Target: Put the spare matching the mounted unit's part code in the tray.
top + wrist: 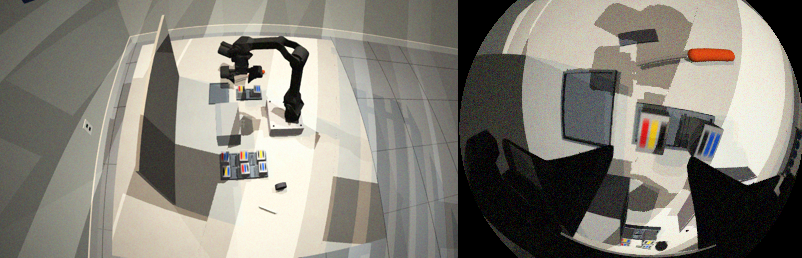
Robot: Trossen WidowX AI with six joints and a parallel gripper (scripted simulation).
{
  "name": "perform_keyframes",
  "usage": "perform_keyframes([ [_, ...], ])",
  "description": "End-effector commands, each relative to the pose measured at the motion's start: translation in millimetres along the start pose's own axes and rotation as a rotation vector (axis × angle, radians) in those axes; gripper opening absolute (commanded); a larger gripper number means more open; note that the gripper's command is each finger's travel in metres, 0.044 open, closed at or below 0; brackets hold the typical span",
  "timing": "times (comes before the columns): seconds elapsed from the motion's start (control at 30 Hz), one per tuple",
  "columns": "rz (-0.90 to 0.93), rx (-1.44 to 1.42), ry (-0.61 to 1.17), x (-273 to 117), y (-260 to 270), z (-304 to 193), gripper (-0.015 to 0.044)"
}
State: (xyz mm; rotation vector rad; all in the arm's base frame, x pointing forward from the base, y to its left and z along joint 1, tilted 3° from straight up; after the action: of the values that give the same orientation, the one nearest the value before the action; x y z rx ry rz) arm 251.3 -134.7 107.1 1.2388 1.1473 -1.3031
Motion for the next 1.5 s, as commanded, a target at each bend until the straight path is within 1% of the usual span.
perform_keyframes([
  [0.0,0.003,0.004,-0.004,4,0,0,0.0300],
  [0.23,0.003,0.004,-0.004,8,0,1,0.0300],
  [1.47,0.002,0.004,-0.004,69,1,1,0.0300],
])
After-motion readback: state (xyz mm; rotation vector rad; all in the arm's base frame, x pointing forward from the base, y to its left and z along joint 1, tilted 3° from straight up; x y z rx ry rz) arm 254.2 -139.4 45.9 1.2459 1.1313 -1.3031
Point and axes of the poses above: the point midway between the two fingers, 35 mm back from their tips, its own x axis out along the fingers, its own y axis across the jaws, z = x × y, the point moved 3 cm from there along -x, back along the fingers, and after that the axes turned 12 degrees about x, right-handed, at the moved point
